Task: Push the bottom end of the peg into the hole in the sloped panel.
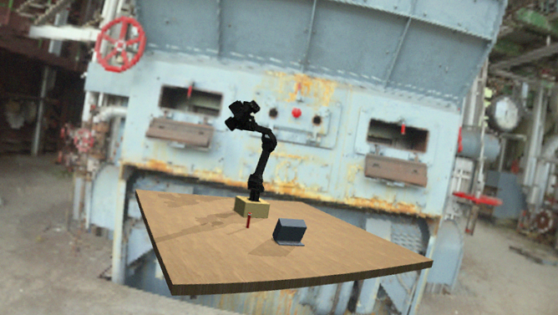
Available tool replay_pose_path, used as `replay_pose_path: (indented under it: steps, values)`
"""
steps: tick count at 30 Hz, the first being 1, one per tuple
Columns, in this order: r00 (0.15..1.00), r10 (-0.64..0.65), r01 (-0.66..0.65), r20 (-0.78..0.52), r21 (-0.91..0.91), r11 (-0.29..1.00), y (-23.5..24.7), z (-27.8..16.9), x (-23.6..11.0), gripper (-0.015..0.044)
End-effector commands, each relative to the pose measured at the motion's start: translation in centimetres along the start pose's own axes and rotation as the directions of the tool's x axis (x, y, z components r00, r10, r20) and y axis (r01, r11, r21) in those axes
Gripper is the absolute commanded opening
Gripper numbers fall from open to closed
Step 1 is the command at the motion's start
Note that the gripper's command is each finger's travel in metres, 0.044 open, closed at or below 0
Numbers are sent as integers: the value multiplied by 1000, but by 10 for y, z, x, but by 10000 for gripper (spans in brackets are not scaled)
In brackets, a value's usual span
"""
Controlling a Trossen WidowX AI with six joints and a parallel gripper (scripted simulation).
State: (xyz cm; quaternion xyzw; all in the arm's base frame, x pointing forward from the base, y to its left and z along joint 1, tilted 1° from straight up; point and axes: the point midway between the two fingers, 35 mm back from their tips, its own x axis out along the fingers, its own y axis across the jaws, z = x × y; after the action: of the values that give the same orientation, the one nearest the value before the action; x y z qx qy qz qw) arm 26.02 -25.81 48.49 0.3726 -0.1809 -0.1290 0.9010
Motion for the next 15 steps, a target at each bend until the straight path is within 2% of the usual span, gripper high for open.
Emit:
replay_pose_path:
  steps: [1,15]
  values:
    - [999,-42,41,-20,-48,998,-14,-9,5,440]
    - [971,-200,159,-132,-272,949,-65,-54,20,440]
